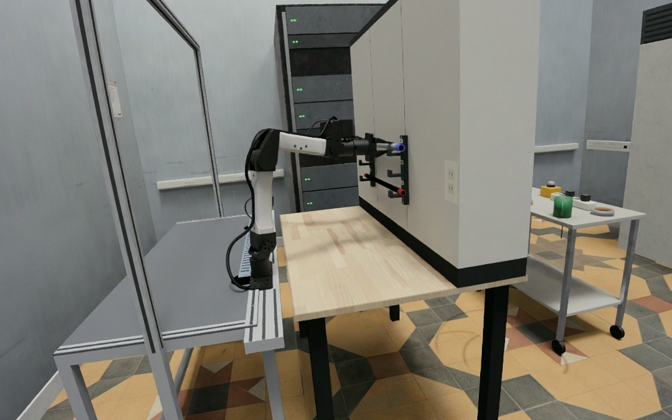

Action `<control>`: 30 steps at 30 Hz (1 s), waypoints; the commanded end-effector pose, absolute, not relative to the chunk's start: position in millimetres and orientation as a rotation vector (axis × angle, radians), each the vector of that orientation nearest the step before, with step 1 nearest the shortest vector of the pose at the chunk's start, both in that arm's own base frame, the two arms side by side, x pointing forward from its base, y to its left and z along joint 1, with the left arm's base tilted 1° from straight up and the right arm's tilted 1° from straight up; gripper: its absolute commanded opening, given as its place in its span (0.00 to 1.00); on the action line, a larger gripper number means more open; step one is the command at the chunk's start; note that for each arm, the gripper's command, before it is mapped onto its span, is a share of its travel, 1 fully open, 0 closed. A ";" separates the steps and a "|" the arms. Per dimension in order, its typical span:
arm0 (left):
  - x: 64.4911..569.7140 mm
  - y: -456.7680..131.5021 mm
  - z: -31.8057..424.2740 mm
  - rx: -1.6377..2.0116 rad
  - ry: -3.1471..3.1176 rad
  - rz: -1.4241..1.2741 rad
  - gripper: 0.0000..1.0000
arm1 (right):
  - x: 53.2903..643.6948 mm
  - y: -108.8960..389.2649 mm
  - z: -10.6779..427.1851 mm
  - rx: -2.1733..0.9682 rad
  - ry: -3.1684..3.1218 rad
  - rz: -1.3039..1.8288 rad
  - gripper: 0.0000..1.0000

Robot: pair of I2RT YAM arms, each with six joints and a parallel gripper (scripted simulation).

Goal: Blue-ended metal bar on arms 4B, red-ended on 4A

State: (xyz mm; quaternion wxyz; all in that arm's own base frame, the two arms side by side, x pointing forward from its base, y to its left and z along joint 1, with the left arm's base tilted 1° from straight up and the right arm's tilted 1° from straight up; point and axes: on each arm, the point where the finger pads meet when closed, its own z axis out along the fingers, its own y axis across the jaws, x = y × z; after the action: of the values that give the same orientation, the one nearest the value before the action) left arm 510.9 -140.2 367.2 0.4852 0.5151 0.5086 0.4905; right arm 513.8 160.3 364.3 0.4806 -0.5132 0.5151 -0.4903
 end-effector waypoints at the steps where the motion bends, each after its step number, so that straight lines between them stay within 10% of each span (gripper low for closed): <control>1: 507.0 -143.0 390.8 1.227 1.200 1.206 0.00 | 510.9 162.4 391.8 -1.219 1.210 -1.209 0.00; 30: 506.2 -143.2 404.3 1.227 1.200 1.206 0.00 | 510.1 162.5 405.8 -1.219 1.210 -1.209 0.00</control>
State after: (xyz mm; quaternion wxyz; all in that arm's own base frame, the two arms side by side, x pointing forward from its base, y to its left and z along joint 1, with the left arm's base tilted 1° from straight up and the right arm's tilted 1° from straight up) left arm 510.2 -140.3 385.6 0.4877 0.5136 0.5078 0.4905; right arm 513.1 160.5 383.6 0.4832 -0.5121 0.5136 -0.4903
